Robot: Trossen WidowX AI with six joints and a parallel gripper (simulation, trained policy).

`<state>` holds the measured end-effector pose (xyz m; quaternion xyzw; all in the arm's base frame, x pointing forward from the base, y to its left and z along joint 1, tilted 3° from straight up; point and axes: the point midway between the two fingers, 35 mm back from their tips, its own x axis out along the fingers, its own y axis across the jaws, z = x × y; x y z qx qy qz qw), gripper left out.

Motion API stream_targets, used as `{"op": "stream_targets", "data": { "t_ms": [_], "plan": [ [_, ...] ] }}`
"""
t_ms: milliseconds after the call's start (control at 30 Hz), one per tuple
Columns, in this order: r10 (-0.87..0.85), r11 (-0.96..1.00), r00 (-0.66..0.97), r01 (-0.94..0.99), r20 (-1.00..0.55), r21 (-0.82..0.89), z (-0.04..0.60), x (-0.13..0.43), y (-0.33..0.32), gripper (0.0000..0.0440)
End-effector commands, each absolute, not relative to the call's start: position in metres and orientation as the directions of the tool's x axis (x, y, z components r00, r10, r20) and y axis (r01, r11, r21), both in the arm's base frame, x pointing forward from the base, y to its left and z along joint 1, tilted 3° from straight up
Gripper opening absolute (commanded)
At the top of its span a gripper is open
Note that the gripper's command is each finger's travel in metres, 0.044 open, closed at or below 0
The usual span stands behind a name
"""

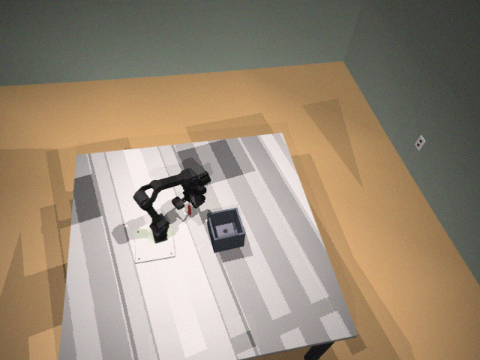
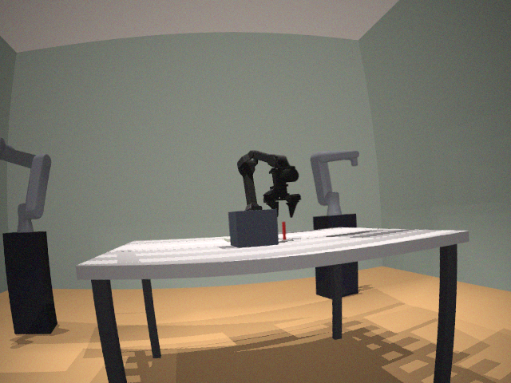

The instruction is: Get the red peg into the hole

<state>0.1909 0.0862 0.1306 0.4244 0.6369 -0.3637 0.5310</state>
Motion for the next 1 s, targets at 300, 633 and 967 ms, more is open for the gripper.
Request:
{"op": "stream_targets", "data": {
  "t_ms": [300, 633, 967],
  "plan": [
    [0.148, 0.292, -0.121, 0.954, -0.982, -0.073, 0.093, 0.181, 0.087, 0.0440],
    [0.134, 0.263, -0.117, 0.962, -0.984, -0.078, 0.071, 0.181, 0.089, 0.0367],
    [0.131, 0.272, -0.108, 0.960, -0.985, -0.069, 0.064, 0.189, 0.090, 0.0129]
  ]
}}
